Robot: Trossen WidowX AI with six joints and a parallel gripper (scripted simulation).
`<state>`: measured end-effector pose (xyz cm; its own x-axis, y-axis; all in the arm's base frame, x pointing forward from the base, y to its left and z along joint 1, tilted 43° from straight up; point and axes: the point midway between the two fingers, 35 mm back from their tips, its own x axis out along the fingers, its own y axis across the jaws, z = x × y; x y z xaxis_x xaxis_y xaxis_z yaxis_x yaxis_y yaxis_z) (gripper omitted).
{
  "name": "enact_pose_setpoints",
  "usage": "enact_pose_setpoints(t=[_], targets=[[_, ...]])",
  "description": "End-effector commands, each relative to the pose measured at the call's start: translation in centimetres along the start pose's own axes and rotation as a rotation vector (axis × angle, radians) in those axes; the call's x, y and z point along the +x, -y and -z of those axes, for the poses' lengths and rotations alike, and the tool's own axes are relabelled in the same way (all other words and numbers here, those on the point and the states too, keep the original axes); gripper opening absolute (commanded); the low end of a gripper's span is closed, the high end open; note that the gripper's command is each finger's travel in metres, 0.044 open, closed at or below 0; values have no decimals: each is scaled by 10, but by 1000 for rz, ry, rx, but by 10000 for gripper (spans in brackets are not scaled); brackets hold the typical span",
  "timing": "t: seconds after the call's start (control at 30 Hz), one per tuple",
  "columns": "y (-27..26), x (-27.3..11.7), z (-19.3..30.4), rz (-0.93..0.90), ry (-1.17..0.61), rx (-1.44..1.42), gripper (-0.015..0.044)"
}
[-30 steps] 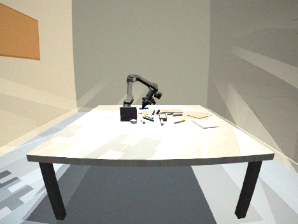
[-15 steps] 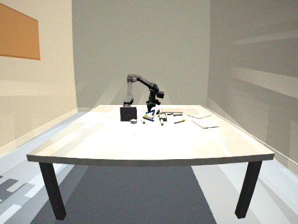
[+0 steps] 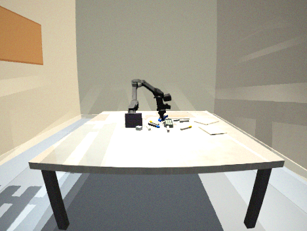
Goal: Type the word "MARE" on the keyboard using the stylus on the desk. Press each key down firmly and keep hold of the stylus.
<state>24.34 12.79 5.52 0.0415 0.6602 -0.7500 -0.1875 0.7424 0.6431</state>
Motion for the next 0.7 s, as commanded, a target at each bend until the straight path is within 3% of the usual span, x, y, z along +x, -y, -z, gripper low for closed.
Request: enact_pose_setpoints(t=[0.0, 0.67], targets=[[16, 6, -7, 12, 80, 11, 0], [78, -26, -46, 28, 559, 95, 0]])
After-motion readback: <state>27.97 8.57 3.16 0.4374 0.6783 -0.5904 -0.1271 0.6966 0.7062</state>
